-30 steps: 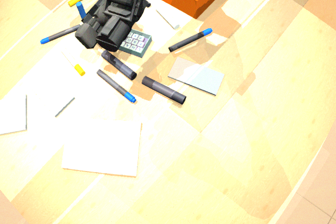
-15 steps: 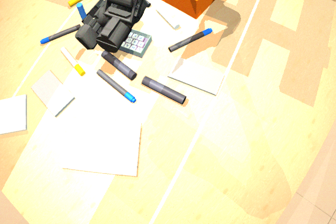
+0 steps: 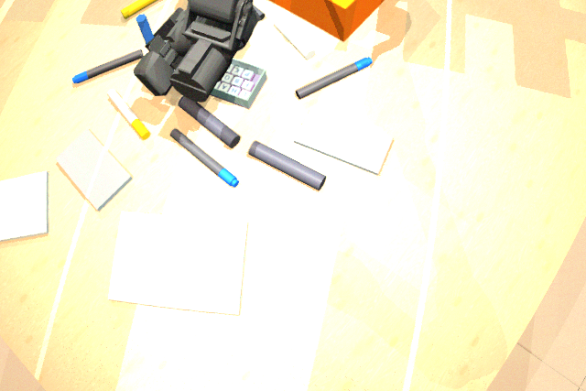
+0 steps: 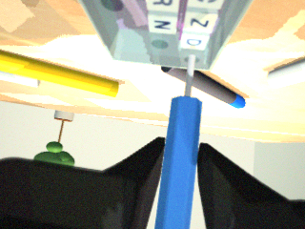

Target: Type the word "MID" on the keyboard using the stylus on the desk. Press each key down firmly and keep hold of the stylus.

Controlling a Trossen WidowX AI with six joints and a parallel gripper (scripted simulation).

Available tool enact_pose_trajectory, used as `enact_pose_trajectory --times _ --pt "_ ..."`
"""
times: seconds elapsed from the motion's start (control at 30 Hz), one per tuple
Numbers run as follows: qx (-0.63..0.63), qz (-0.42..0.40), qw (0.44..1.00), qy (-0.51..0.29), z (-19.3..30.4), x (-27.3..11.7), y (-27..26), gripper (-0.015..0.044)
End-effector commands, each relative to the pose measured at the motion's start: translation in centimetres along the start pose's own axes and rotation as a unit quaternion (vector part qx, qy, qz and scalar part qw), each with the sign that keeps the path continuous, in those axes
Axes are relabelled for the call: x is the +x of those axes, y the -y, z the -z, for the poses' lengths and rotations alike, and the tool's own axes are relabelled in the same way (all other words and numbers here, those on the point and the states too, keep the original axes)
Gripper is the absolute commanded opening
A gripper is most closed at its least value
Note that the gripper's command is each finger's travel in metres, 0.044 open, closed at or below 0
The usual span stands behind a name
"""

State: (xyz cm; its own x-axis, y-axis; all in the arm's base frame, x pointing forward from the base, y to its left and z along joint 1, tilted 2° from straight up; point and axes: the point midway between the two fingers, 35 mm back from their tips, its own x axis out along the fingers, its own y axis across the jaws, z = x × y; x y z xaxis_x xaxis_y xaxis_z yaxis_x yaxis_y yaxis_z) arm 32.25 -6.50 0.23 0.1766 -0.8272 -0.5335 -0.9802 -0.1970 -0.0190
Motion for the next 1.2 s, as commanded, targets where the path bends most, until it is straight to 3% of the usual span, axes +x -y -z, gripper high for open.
enact_pose_trajectory --times 0.0,1.17 --pt "-0.004 -0.002 1.0 -0.002 -0.28 0.19 -0.1 0.0081" --pt "-0.004 -0.002 1.0 -0.002 -0.92 0.56 -0.11 0.0081"
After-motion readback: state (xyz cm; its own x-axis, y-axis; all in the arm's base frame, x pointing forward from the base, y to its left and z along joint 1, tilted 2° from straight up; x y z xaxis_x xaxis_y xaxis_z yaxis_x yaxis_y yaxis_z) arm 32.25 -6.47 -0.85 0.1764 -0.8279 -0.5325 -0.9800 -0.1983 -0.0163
